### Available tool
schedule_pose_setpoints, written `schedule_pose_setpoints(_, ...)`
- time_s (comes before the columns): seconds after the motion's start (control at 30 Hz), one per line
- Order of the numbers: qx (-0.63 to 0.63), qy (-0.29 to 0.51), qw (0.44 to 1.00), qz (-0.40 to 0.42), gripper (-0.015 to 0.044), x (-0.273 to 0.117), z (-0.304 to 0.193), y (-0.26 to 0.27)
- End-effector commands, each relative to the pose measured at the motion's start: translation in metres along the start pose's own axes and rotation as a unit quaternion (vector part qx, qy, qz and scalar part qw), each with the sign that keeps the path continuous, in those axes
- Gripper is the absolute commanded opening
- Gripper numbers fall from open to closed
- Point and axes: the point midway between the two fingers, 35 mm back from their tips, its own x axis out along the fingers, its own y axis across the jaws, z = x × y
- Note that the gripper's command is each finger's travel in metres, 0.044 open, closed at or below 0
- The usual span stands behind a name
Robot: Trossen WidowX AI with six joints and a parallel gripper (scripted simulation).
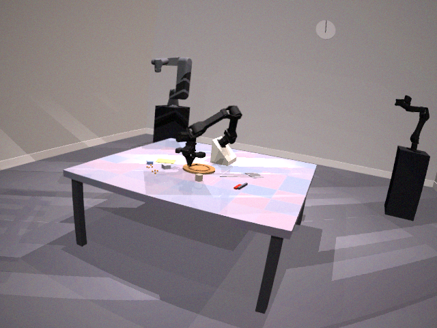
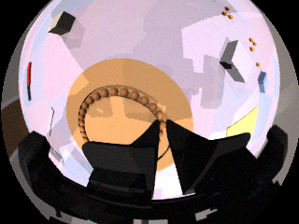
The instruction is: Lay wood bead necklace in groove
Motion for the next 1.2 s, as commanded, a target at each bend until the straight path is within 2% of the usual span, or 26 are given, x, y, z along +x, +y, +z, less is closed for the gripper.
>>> schedule_pose_setpoints(0.0, 0.0, 0.0, 1.0, 0.0, 0.0, -0.0002, 0.0002, 0.0001)
schedule_pose_setpoints(1.13, 0.003, 0.002, 1.0, 0.003, 0.0, 0.0021, -0.0005, -0.0041)
schedule_pose_setpoints(1.17, 0.0, -0.002, 1.0, 0.001, 0.0026, -0.0015, 0.0013, -0.0042)
